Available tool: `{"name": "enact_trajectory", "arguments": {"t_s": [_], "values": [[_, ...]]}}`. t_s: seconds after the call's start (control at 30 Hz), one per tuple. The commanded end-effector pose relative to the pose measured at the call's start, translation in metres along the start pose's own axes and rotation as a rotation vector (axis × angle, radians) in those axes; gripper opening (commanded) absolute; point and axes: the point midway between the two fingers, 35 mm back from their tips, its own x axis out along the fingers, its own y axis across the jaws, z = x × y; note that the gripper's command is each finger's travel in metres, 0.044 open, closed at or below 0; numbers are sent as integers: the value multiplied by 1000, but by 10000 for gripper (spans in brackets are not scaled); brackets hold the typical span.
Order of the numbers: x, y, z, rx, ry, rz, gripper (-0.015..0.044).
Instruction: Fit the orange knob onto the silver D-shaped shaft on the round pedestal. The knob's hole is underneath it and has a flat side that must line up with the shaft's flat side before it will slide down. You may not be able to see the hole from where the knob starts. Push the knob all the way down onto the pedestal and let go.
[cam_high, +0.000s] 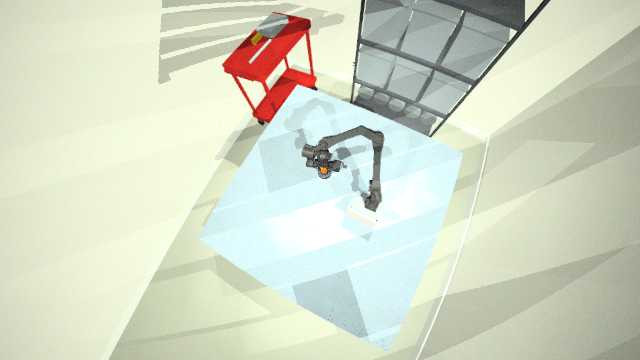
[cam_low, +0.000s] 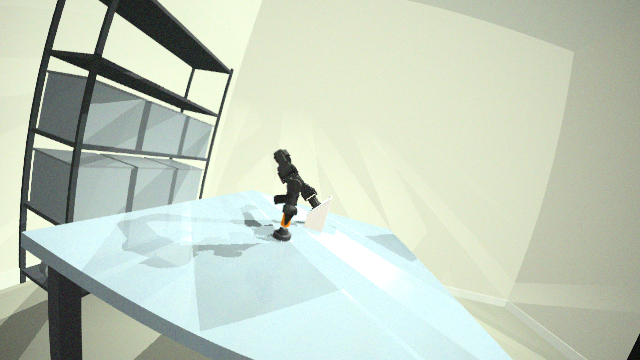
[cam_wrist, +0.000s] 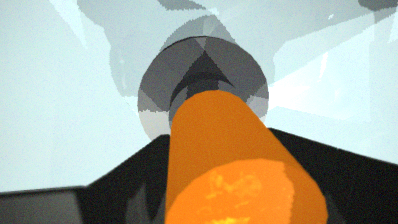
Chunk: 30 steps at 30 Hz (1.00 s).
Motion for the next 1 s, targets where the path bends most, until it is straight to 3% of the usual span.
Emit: {"name": "enact_trajectory", "arguments": {"t_s": [0.0,0.87,0.97], "values": [[1,0,0,-7,-3,1,0],[15,0,0,11,0,3,0],[15,0,0,11,0,3,79]]}}
